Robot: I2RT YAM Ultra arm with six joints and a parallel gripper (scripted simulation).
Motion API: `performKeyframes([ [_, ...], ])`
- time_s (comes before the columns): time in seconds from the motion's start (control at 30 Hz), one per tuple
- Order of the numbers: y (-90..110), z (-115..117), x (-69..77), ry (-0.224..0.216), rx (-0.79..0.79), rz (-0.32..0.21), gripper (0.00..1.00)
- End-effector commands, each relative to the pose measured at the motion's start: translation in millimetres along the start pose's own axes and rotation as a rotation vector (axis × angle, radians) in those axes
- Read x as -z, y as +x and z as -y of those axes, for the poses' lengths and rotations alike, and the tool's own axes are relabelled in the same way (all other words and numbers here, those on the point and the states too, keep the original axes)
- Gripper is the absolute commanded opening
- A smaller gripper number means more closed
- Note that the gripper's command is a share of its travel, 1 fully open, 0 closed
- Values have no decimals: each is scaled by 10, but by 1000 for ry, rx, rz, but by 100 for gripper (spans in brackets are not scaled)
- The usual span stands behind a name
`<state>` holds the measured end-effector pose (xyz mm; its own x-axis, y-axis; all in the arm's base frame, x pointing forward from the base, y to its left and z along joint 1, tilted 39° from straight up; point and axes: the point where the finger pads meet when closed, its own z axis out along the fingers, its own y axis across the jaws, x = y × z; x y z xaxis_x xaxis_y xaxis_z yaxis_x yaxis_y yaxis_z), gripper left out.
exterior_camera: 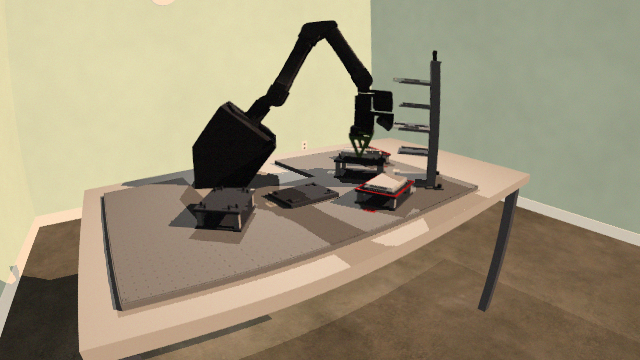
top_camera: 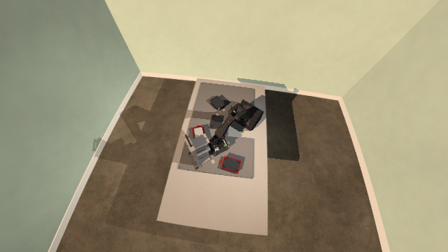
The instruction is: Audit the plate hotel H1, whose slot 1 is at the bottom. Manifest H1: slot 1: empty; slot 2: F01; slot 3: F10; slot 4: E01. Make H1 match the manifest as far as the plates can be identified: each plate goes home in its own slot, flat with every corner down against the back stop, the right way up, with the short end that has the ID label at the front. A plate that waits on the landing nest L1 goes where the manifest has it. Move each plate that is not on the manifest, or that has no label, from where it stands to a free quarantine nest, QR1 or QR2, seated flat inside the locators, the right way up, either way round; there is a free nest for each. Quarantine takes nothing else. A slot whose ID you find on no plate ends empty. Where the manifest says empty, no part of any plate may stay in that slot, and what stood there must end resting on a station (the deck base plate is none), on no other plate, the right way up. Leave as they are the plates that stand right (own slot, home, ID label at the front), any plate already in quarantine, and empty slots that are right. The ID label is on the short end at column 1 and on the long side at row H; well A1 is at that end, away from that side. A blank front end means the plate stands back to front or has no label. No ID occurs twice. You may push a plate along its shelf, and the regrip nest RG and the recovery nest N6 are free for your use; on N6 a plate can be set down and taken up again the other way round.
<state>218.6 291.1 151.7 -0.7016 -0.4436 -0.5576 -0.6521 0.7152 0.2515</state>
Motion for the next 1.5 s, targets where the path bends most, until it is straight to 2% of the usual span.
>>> performKeyframes([
  [0.0, 11, 14, -83, 7, -1, 5, 86],
  [0.17, -4, 4, -84, 4, -1, 15, 86],
  [0.33, 21, 12, -154, 7, -1, 2, 86],
  [0.4, -53, -16, -116, 1, 2, 23, 86],
  [0.47, -53, -16, -116, 1, 2, 23, 86],
  [0.5, -73, -11, -70, -2, 2, 28, 86],
  [0.53, -73, -11, -70, -2, 2, 28, 100],
  [0.93, -73, -11, -70, -2, 2, 28, 100],
  [0.97, -201, -25, 53, -4, 3, 74, 100],
  [1.03, -201, -25, 53, -4, 3, 74, 100],
  [1.07, -168, -1, 95, 2, 0, 57, 100],
  [1.47, -139, -20, 500, -8, 5, 55, 100],
])
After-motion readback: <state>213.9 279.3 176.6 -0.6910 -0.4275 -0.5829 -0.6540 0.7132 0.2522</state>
